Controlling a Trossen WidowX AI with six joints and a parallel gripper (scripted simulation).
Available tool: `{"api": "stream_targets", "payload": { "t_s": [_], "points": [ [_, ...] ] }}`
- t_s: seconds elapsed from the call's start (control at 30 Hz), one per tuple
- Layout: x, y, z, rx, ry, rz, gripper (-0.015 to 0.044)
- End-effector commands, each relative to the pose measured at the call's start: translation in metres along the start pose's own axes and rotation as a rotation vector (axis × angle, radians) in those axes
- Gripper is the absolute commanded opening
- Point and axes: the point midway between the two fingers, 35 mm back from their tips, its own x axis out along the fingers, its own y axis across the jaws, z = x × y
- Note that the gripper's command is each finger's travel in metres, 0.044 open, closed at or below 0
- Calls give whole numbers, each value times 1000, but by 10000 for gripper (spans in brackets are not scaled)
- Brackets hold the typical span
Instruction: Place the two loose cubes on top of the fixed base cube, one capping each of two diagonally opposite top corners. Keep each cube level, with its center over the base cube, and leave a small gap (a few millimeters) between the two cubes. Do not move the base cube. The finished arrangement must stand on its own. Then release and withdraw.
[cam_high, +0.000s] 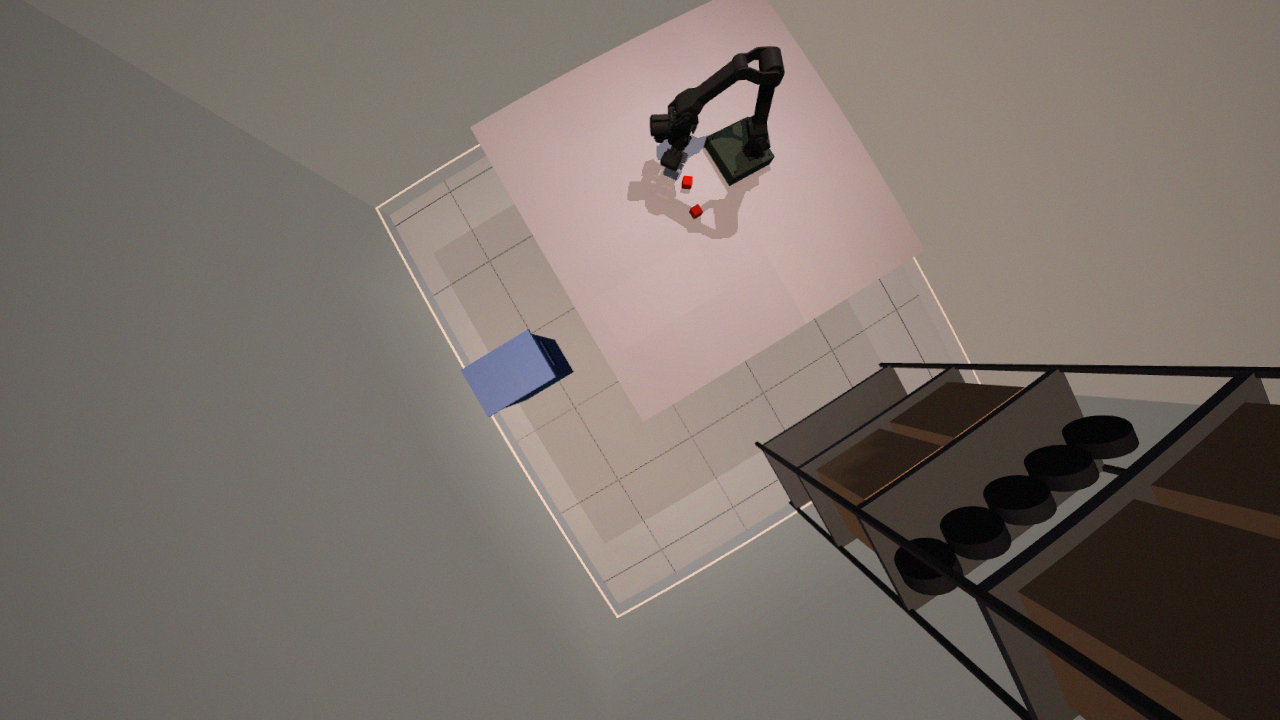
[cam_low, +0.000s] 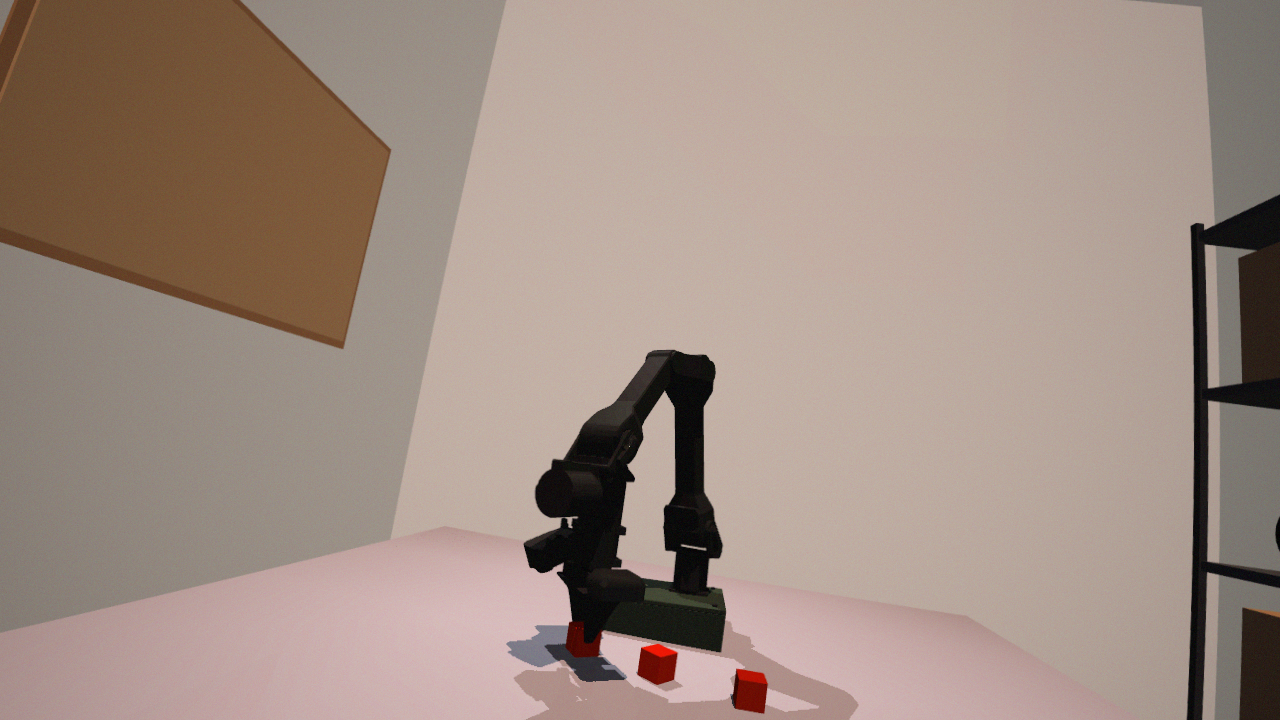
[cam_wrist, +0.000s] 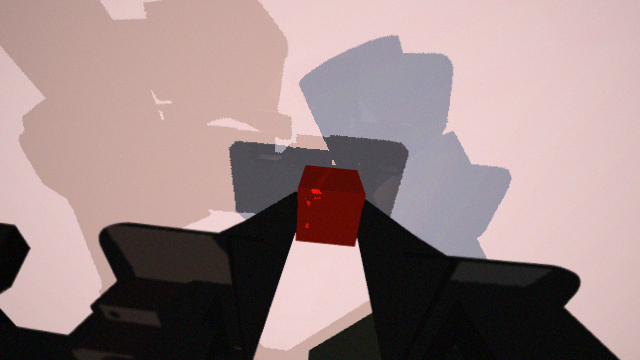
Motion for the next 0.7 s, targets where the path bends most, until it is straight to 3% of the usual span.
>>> {"api": "stream_targets", "payload": {
  "t_s": [0.0, 0.67],
  "points": [
    [-16, 3, 5, 1, -14, 5, 105],
    [-79, 3, 4, 1, -14, 5, 105]
  ]
}}
